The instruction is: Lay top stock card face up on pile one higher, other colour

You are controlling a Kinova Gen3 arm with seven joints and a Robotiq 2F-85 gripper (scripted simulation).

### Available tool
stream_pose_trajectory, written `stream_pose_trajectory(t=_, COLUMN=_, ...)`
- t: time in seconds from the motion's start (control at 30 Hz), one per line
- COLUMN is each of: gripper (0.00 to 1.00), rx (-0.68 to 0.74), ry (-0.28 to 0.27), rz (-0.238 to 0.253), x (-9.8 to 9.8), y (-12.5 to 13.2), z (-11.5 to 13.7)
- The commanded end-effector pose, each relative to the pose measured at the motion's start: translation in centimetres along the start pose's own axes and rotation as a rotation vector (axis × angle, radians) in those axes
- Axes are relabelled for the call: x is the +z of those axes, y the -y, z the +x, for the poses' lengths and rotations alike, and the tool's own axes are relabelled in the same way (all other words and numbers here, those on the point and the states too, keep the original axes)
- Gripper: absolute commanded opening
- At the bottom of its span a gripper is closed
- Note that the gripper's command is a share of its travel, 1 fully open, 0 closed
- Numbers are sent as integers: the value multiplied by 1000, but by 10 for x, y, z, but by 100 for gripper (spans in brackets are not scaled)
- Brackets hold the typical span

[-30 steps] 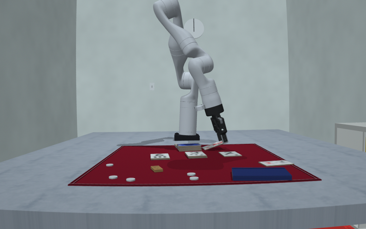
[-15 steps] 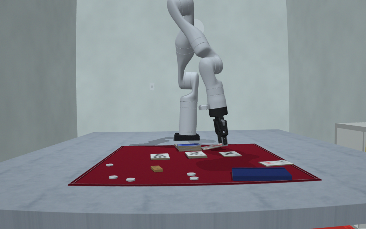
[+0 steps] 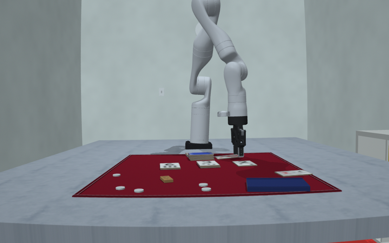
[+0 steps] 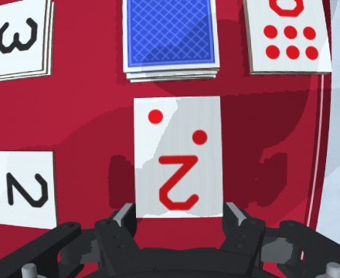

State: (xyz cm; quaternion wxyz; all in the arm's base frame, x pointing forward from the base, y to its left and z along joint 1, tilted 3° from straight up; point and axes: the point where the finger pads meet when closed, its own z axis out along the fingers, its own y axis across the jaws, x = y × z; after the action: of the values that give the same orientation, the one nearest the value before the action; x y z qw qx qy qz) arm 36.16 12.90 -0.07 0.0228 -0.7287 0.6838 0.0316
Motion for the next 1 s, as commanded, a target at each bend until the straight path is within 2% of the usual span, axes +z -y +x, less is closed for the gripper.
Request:
stream_pose_trajectory(t=0.0, gripper=71, rx=-26, ry=-15, rz=1, x=2, y=-2, z=-10)
stream_pose_trajectory(t=0.33, gripper=71, rx=-26, ry=-41, rz=2, x=4, y=-2, z=-11)
stream_pose_trajectory(t=0.97, gripper=71, rx=-26, ry=-43, rz=2, x=4, y=-2, z=-11)
